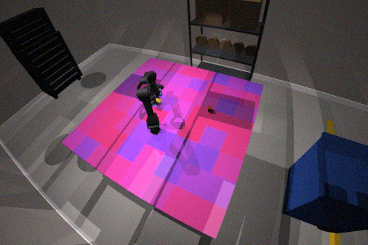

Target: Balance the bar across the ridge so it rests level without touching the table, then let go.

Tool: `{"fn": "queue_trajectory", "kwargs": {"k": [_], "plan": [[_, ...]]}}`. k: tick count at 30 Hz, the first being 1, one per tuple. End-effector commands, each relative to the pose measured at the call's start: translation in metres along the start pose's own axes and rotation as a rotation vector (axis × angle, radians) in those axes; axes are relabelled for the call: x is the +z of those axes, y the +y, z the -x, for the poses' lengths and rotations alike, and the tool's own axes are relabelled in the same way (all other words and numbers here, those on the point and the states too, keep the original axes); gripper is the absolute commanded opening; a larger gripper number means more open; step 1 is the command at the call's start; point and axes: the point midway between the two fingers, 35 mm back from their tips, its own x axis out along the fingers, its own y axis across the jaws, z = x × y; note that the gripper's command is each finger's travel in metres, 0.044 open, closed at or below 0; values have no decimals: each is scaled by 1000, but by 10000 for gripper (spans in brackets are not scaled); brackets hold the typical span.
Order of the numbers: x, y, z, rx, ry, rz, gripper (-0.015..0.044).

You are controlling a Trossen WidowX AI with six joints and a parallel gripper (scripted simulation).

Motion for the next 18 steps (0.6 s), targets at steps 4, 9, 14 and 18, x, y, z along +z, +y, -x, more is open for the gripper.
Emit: {"fn": "queue_trajectory", "kwargs": {"k": [4, 9, 14, 18], "plan": [[0, 0, 0, 0, 0, 0, 0], [0, 0, 0, 0, 0, 0, 0], [0, 0, 0, 0, 0, 0, 0], [0, 0, 0, 0, 0, 0, 105]]}}
